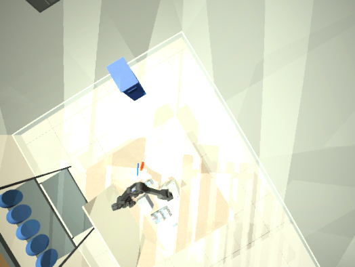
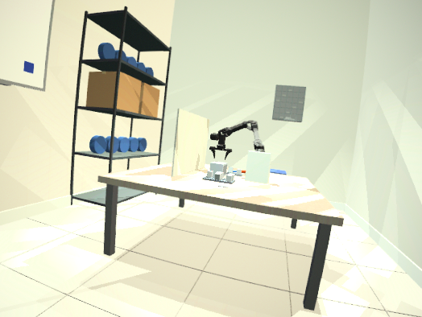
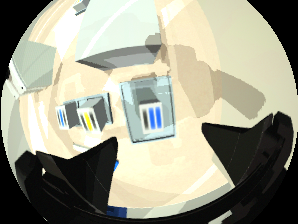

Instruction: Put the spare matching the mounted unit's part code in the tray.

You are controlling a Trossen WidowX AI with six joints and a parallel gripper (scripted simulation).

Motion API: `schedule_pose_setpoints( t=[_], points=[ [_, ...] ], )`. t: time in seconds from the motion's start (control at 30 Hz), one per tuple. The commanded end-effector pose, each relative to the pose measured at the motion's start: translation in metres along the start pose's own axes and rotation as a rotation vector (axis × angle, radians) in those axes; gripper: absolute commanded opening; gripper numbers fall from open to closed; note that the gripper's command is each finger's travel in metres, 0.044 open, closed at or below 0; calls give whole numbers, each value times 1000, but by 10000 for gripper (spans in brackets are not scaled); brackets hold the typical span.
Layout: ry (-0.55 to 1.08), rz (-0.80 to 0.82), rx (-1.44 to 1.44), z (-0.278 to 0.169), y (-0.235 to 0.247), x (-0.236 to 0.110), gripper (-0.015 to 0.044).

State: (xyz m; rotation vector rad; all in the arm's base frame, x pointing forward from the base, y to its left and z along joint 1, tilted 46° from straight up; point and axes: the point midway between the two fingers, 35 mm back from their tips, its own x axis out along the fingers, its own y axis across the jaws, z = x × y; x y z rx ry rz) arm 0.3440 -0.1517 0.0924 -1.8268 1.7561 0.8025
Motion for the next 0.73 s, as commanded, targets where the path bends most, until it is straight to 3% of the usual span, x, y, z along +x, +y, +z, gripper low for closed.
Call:
schedule_pose_setpoints(
  t=[0.0, 0.7],
  points=[
    [6, 6, 6, -2, 4, -22, 440],
    [4, -12, 3, -1, 0, -20, 440]
  ],
)
